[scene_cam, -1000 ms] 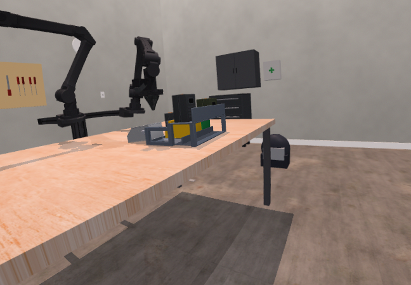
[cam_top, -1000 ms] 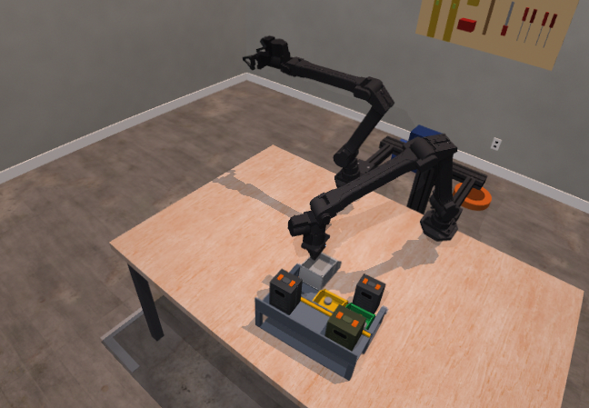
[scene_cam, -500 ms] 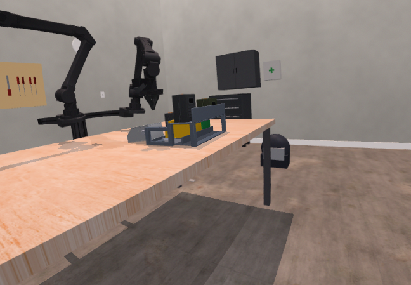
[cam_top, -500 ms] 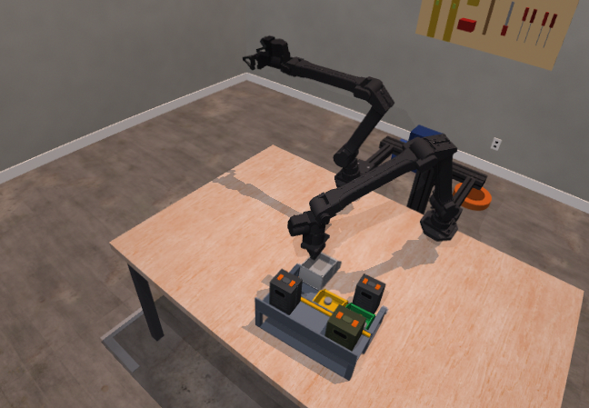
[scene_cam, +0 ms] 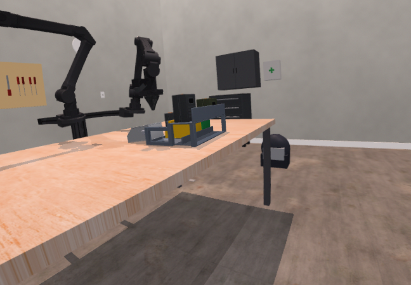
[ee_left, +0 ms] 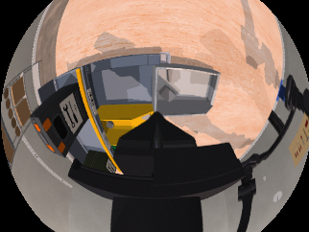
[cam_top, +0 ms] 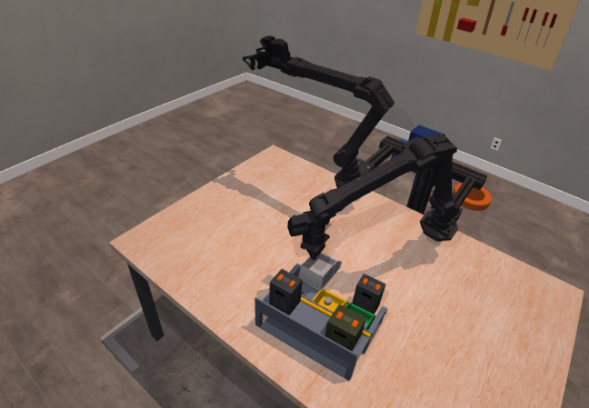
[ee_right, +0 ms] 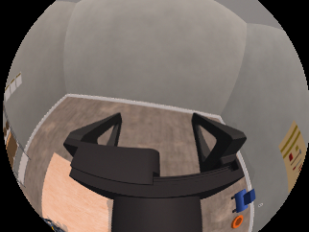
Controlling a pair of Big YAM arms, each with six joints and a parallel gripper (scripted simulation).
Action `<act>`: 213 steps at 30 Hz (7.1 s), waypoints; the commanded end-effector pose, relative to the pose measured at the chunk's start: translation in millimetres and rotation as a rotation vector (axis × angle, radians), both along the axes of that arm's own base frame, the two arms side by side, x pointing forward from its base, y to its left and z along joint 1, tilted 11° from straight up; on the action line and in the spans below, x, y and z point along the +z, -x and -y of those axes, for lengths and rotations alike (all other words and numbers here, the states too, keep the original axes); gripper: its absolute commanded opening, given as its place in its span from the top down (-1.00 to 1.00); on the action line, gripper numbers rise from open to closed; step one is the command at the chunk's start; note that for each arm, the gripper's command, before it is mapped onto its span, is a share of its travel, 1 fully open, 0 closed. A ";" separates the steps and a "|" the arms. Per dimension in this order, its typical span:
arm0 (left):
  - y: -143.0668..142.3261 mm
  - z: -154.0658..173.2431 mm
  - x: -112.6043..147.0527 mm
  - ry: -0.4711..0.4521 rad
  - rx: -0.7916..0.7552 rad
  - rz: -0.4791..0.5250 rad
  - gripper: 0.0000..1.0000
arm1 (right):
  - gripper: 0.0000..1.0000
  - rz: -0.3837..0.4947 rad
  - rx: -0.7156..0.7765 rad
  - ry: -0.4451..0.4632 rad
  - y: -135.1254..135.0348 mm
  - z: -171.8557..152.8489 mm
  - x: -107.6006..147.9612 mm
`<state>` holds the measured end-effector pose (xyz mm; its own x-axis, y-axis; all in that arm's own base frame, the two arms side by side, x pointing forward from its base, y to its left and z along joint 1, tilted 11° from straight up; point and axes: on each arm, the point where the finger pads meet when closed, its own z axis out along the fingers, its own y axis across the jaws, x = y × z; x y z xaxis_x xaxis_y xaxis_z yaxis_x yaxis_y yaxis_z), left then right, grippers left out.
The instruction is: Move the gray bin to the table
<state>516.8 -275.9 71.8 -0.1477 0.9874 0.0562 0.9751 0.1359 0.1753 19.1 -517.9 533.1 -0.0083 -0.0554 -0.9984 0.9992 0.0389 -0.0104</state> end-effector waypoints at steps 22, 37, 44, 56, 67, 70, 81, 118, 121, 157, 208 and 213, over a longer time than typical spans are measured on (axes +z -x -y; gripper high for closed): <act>-20.1 5.4 17.0 0.019 -0.007 0.028 1.00 | -1.00 0.011 -0.014 0.030 6.9 -6.6 10.7; -20.0 5.0 16.6 0.019 -0.007 0.027 1.00 | -1.00 0.011 -0.014 0.030 6.9 -6.6 10.7; -20.0 4.9 16.5 0.019 -0.007 0.026 1.00 | -1.00 0.011 -0.014 0.030 6.9 -6.6 10.7; -19.8 4.8 16.3 0.019 -0.007 0.026 1.00 | -1.00 0.011 -0.014 0.030 6.9 -6.6 10.7; -23.7 4.3 11.1 0.022 -0.004 0.032 1.00 | -1.00 0.011 -0.014 0.030 6.9 -6.6 10.7; -26.4 6.6 8.8 0.027 -0.006 0.042 1.00 | -1.00 0.011 -0.014 0.030 6.9 -6.6 10.7; -24.9 12.8 36.1 0.051 -0.016 0.082 1.00 | -1.00 0.011 -0.014 0.030 6.9 -6.6 10.7; -18.1 15.2 38.7 0.043 0.006 0.075 0.15 | -1.00 0.011 -0.014 0.030 6.9 -6.6 10.7; -17.0 14.1 36.8 0.041 0.007 0.071 0.15 | -1.00 0.011 -0.014 0.030 6.9 -6.6 10.7; -6.0 1.4 -2.5 0.011 0.015 0.021 0.15 | -1.00 0.011 -0.014 0.030 6.9 -6.6 10.7; -16.4 -6.1 -50.0 0.005 0.001 0.014 0.15 | -1.00 0.011 -0.014 0.030 6.9 -6.6 10.7; -14.8 -8.0 -53.7 0.001 0.002 0.006 0.15 | -1.00 0.011 -0.014 0.030 6.9 -6.6 10.7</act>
<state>527.6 -273.2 24.3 -0.1560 0.9864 0.0516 0.9729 0.1444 0.1805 19.1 -517.9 533.1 -0.0083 -0.0554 -0.9984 0.9992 0.0389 -0.0104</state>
